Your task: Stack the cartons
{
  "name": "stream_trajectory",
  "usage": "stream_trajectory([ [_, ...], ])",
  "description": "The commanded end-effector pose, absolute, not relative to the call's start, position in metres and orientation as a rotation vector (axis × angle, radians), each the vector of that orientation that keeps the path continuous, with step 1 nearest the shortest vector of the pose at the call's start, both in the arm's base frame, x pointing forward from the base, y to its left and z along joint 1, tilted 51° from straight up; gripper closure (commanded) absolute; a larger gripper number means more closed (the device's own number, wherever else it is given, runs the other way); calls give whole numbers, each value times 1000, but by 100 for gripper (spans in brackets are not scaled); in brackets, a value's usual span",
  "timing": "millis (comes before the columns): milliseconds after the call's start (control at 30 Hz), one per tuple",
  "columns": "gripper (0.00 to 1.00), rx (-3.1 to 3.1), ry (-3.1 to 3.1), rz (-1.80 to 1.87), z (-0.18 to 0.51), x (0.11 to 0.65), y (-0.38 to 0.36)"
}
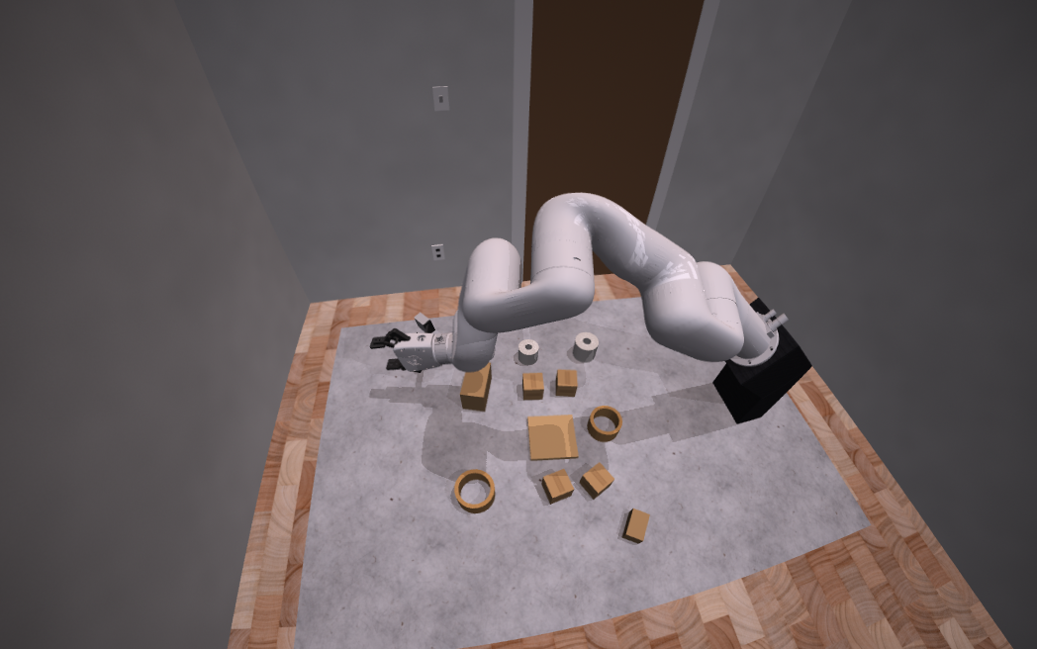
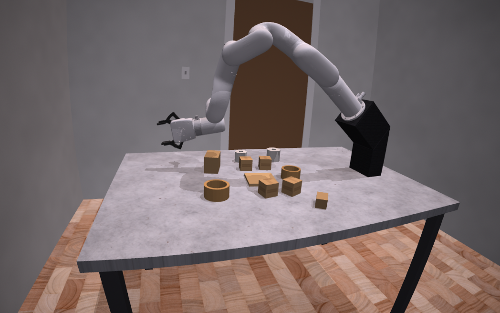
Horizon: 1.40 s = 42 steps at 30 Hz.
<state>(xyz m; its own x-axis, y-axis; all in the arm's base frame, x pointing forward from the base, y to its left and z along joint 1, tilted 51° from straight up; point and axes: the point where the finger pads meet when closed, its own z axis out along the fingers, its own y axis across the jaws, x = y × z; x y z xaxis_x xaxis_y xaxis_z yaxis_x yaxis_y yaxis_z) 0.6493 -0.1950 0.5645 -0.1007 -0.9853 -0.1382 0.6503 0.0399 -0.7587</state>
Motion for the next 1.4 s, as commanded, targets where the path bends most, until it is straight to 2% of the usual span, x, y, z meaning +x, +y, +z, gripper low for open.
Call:
stream_trajectory([
  [0, 0, -539, 810, -1495, 567, 648, -195],
  [733, 0, -535, 857, -1467, 558, 643, -186],
  [1033, 0, -494, 1264, -1180, 479, 602, -110],
  [1100, 0, -494, 1264, -1180, 479, 602, -110],
  [1133, 0, -478, 1380, -1085, 455, 587, -85],
  [1367, 0, -440, 1614, -840, 394, 559, -28],
])
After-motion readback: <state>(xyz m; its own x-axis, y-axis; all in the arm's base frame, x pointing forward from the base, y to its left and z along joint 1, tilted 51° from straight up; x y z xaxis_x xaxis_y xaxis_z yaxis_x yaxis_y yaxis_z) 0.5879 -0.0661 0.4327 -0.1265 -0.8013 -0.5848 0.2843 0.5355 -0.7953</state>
